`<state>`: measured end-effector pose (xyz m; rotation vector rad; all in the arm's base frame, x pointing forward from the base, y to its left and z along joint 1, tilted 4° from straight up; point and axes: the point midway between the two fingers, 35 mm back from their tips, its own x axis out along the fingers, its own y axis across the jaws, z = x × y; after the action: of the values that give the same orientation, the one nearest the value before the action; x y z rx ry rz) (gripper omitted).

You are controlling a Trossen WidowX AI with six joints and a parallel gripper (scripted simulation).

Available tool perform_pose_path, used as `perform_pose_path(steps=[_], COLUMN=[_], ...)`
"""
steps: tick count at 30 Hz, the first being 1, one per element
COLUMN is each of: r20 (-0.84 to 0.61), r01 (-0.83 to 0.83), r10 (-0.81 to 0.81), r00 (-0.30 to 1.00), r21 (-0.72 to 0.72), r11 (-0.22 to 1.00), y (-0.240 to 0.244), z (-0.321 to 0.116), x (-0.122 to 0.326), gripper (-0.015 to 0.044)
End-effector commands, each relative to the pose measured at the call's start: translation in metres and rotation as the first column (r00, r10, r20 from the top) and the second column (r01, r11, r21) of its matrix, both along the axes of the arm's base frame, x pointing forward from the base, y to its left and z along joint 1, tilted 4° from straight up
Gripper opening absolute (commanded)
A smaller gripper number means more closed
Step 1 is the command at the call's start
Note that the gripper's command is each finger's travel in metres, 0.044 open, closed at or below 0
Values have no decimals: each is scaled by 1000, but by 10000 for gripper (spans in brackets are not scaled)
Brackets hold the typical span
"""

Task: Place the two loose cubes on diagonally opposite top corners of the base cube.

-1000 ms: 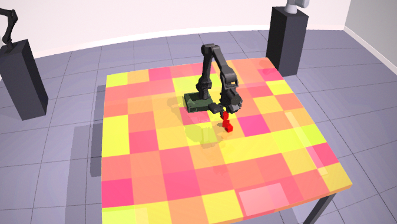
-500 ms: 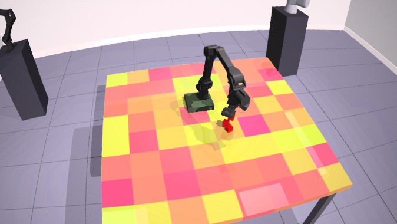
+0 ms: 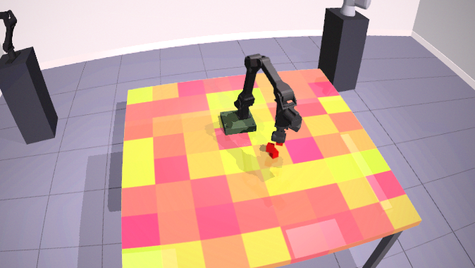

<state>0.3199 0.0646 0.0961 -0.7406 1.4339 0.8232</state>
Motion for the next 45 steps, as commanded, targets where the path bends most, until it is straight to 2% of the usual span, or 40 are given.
perform_pose_path(steps=[1,19,31,45], r20=[-8,-10,-7,-7], r01=[16,33,-22,-19], r10=[-16,-33,22,19], r00=[1000,999,1000,1000], r21=[19,33,-8,-9], r11=[1000,999,1000,1000], y=[-1,-2,1,1], z=[-13,-24,-52,-54], x=[-3,-4,-4,-4], gripper=[105,105,105,105])
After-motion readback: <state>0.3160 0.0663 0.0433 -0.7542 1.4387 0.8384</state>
